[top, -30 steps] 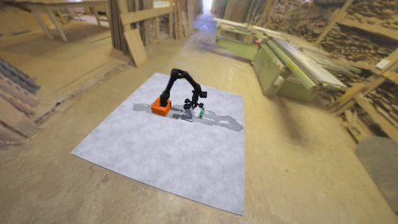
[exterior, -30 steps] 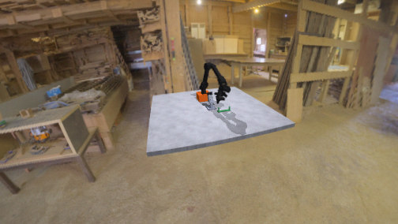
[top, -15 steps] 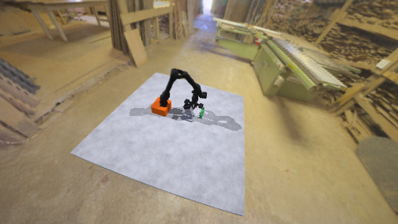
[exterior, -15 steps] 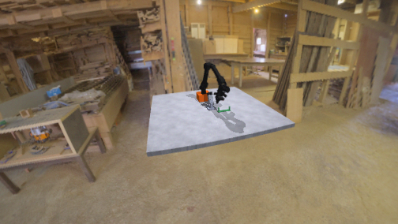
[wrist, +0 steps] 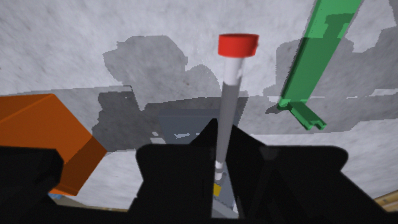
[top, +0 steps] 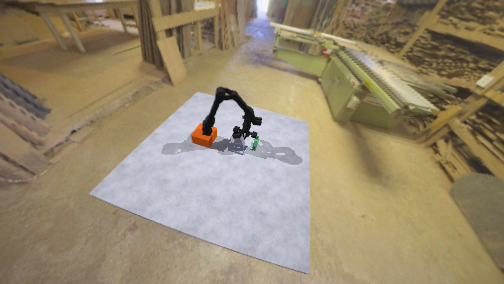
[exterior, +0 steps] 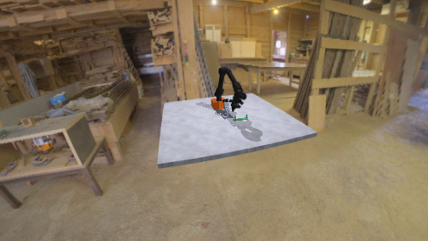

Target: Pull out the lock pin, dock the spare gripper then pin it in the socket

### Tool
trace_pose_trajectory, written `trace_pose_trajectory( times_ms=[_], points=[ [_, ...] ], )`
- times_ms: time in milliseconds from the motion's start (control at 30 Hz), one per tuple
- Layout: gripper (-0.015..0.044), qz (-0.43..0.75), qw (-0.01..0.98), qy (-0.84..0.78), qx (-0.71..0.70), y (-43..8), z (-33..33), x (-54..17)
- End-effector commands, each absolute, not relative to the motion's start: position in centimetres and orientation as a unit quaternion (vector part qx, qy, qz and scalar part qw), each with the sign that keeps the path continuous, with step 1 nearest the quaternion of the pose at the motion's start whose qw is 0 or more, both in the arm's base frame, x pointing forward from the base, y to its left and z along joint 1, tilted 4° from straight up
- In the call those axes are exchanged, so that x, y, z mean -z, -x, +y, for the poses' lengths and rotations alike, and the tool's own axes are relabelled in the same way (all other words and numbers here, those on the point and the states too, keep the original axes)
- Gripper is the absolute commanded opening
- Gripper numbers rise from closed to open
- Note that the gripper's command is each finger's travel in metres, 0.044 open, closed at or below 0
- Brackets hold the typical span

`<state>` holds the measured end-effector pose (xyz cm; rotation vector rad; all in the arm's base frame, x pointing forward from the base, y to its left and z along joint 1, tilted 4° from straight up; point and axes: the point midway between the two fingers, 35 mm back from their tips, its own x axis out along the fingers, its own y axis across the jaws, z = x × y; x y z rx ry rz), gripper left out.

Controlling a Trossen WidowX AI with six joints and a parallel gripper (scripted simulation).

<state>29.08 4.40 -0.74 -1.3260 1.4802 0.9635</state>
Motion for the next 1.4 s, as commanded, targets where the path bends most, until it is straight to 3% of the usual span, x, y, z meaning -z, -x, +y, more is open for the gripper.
trace_pose_trajectory(
  times_ms=[0, 1233, 1367],
  points=[
    [0.0000, 0.599, 0.447, 0.539, -0.389, -29.0, 4.1, 0.7],
    [0.0000, 0.599, 0.447, 0.538, -0.390, -28.8, 2.8, 0.7],
    [0.0105, 0.599, 0.450, 0.535, -0.390, -28.9, 3.0, 0.7]
  ],
)
